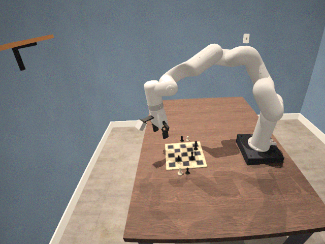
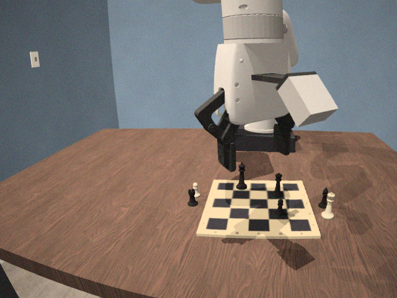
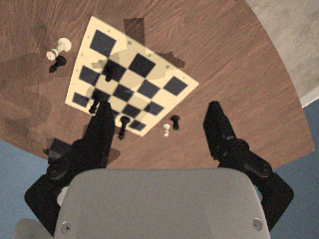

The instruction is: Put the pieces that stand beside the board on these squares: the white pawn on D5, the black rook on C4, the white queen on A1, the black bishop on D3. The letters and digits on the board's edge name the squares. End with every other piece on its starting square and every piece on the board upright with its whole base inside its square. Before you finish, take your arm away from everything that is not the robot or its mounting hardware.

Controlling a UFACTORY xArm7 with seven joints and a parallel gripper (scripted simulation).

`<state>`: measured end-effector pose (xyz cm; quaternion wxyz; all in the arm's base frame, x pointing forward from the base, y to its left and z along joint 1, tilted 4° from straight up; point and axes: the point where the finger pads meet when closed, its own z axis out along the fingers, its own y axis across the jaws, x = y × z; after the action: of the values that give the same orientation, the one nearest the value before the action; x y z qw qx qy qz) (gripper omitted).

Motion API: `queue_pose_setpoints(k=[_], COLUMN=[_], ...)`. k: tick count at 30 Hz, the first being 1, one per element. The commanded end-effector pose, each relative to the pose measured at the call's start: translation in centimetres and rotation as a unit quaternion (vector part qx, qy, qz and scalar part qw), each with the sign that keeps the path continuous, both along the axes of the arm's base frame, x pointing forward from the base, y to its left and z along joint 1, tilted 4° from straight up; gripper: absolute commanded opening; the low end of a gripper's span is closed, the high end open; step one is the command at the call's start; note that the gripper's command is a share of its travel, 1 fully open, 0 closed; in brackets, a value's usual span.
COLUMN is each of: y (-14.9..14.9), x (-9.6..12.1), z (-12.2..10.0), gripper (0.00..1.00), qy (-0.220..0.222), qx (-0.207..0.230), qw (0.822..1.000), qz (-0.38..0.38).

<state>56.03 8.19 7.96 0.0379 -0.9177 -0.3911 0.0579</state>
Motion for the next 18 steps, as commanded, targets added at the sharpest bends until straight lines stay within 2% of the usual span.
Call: queue_pose_setpoints(k=[1,8,10,18], y=[0.8,0.8,-1.7,-1.7], x=[0.2,0.2,1.0,1.0], z=[0.4,0.4,-0.4,-0.4], gripper=[1.0,1.0,1.0,1.0], qy=[0.002,0.002,0.041,0.041], qx=[0.005,0.005,0.066,0.066], qw=[1.0,1.0,0.996,0.996], qz=[0.01,0.01,0.032,0.032])
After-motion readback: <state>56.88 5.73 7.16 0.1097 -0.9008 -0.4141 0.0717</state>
